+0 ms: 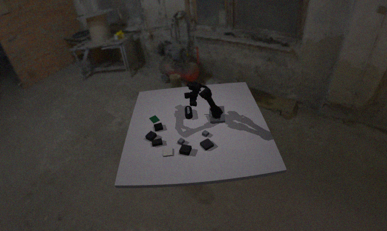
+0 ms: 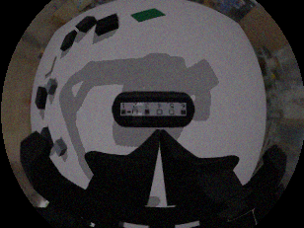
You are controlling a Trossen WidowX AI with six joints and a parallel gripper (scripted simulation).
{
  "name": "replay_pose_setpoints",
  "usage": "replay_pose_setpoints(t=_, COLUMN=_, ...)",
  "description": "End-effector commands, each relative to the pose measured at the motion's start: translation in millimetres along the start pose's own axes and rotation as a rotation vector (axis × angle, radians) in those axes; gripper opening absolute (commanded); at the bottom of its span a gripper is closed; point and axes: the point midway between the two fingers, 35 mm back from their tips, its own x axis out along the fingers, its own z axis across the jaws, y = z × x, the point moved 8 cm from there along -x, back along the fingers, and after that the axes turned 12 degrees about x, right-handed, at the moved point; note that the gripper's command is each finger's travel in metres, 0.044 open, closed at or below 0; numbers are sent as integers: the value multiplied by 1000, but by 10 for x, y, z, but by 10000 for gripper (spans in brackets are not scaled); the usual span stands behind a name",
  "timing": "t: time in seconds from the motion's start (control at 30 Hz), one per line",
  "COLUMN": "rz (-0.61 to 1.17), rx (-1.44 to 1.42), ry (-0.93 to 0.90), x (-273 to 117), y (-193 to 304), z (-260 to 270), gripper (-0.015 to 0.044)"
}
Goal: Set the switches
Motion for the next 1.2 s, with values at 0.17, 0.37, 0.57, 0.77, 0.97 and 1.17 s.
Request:
replay_pose_setpoints(t=0.17, rz=78, rx=-412, ry=-12, x=33, y=-212, z=-96, gripper=184)
replay_pose_setpoints(t=0.37, rz=185, rx=-970, ry=-80, x=111, y=-473, z=-212, gripper=341)
replay_pose_setpoints(t=0.57, rz=266, rx=-1509, ry=-210, x=218, y=-702, z=-308, gripper=440)
replay_pose_setpoints(t=0.77, rz=273, rx=-1570, ry=-229, x=233, y=-727, z=-318, gripper=440)
replay_pose_setpoints(t=0.97, rz=273, rx=-1570, ry=-229, x=233, y=-727, z=-318, gripper=440)
replay_pose_setpoints(t=1.17, rz=273, rx=-1572, ry=-229, x=256, y=-722, z=-320, gripper=440)
